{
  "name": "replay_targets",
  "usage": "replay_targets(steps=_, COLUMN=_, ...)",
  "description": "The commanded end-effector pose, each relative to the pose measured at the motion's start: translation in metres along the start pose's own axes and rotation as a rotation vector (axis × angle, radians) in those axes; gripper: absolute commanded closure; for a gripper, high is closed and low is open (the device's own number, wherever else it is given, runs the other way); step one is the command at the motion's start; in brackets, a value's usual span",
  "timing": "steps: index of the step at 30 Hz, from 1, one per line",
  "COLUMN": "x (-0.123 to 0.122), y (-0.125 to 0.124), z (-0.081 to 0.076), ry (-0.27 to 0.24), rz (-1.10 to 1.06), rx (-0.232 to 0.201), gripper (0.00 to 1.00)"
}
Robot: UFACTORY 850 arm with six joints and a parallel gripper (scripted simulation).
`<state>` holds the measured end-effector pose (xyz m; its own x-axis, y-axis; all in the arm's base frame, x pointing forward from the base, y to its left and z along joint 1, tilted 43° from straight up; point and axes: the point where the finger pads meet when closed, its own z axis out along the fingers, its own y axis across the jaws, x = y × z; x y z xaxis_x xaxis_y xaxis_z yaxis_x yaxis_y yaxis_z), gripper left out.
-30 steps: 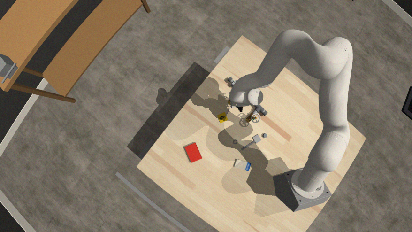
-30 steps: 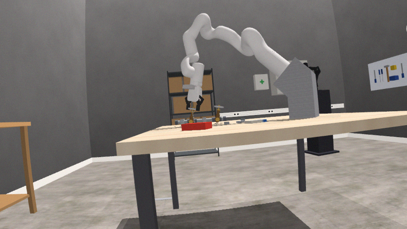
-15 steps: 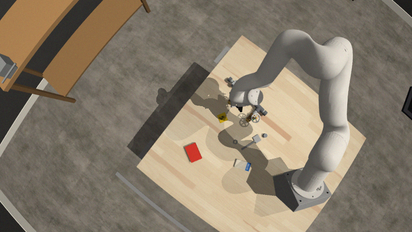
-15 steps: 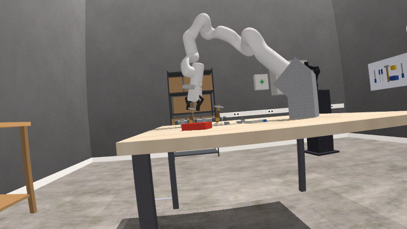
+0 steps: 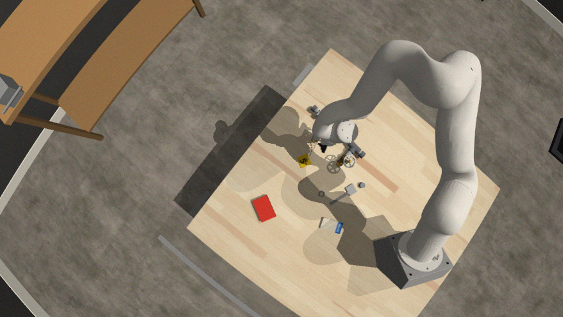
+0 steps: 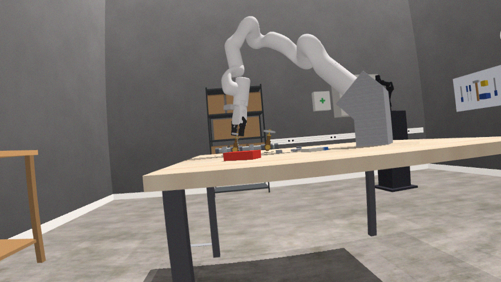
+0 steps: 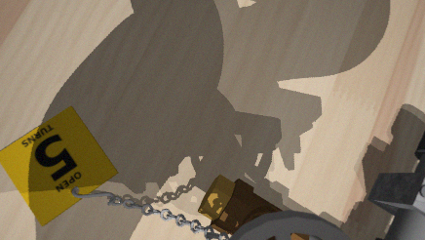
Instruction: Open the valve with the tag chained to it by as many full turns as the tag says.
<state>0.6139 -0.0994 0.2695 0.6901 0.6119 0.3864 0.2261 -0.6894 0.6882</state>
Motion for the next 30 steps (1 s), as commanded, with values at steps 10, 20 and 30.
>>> replay_targets(steps=10, x=0.0004, y=0.0004, z=-0.0002, ry=0.004, rz=0.695, rx=0.005, gripper=0.00)
replay_targets(steps=20, x=0.0004, y=0.0004, z=-0.0002, ry=-0.020, rz=1.199, rx=0.006, gripper=0.00)
replay_targets(steps=30, x=0.0004, y=0.0004, z=-0.0002, ry=-0.025, rz=1.681, rx=0.004, gripper=0.00)
